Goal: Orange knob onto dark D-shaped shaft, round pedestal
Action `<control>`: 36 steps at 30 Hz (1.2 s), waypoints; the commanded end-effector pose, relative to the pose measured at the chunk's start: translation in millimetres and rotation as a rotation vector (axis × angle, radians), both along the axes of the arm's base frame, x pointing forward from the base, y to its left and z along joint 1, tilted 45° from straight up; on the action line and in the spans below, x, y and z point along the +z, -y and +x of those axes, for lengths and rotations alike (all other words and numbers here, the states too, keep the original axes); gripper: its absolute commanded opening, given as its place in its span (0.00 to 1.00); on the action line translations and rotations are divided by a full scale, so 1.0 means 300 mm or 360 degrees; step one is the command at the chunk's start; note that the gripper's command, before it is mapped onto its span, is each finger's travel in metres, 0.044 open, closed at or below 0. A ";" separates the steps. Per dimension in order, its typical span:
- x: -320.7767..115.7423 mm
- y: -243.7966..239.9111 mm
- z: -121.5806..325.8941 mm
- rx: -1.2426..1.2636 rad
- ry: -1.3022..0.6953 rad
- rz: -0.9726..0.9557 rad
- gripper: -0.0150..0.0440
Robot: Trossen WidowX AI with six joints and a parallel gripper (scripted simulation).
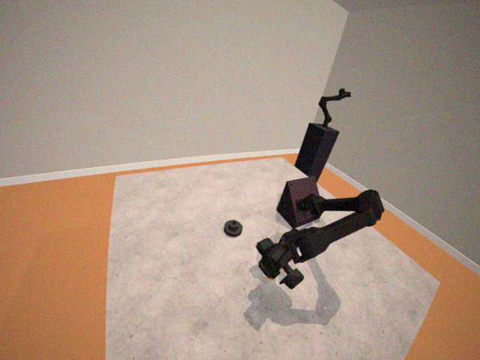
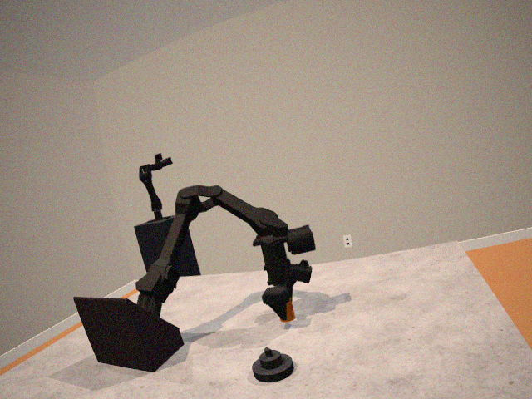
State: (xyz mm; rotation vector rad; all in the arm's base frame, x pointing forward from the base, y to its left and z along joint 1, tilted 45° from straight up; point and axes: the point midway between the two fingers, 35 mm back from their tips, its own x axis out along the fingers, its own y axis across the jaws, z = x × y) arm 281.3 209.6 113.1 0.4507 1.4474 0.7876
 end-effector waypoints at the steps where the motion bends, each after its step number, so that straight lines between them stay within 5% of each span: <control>1: -0.023 -0.011 -0.008 -0.0006 -0.0012 -0.0008 1.00; 4: -0.028 -0.017 -0.009 -0.0006 -0.0012 -0.0008 1.00; 13: -0.028 -0.017 -0.009 -0.0006 -0.0012 -0.0008 0.60; 21: -0.028 -0.017 -0.009 -0.0006 -0.0012 -0.0008 0.51; 27: 0.011 0.042 0.013 -0.0006 -0.0009 -0.0023 0.25; 36: 0.122 0.199 0.040 -0.0004 -0.0010 -0.0040 0.25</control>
